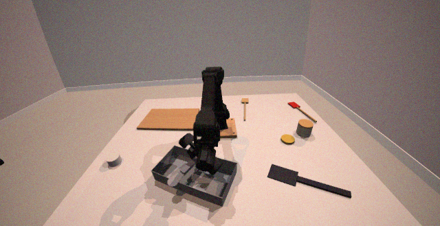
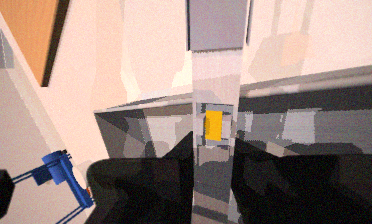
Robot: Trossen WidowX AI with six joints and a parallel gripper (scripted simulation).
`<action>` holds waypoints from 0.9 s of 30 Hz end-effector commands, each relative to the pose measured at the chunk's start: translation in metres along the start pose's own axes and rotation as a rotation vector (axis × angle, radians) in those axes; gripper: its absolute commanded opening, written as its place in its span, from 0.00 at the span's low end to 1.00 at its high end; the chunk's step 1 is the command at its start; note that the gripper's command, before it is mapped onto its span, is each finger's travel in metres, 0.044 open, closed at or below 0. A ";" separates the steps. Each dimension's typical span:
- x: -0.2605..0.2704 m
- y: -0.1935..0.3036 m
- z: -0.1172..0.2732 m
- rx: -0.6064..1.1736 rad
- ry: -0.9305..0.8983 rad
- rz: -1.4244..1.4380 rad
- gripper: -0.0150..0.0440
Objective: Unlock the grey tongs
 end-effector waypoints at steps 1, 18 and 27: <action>0.007 0.000 0.013 0.002 0.000 -0.002 0.00; 0.037 -0.008 0.065 0.001 0.012 -0.001 0.00; 0.050 -0.008 0.059 0.024 0.266 -0.007 0.00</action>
Point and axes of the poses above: the point midway between the two fingers, 35 mm back from their tips, its own z axis back along the fingers, its own x axis across the jaws, y = z × x, the point moved 7 cm from there along z, back along the fingers, and after that the axes turned 12 degrees about z, right-handed, at the moved point
